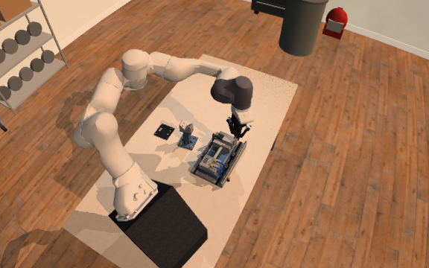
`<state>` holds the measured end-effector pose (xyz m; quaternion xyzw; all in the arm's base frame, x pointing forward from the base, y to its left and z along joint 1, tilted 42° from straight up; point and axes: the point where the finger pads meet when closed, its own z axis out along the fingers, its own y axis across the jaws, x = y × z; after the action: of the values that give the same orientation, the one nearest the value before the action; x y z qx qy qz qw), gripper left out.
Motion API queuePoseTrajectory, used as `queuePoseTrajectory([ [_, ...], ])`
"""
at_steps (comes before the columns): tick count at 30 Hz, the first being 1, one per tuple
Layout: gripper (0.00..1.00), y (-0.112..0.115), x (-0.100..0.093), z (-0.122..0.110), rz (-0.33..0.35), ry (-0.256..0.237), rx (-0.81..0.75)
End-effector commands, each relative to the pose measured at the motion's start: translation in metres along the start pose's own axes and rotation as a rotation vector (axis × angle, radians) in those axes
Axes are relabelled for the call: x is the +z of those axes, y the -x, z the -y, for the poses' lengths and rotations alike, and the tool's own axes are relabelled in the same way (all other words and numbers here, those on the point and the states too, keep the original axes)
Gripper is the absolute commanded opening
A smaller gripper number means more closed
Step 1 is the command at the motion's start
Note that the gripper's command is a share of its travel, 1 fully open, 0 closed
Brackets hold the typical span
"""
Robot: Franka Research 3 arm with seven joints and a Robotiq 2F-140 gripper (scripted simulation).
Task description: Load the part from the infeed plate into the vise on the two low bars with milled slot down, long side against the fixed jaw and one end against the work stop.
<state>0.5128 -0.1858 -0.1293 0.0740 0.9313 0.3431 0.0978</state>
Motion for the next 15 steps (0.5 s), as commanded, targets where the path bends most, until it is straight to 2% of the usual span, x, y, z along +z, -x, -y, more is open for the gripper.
queuePoseTrajectory([
  [1, 0.0, 0.0009, 0.0009, -0.0015, 0.002, -0.001, -0.001],
  [15, 0.0, 0.0009, 0.0009, -0.0037, 0.002, -0.001, -0.001],
])
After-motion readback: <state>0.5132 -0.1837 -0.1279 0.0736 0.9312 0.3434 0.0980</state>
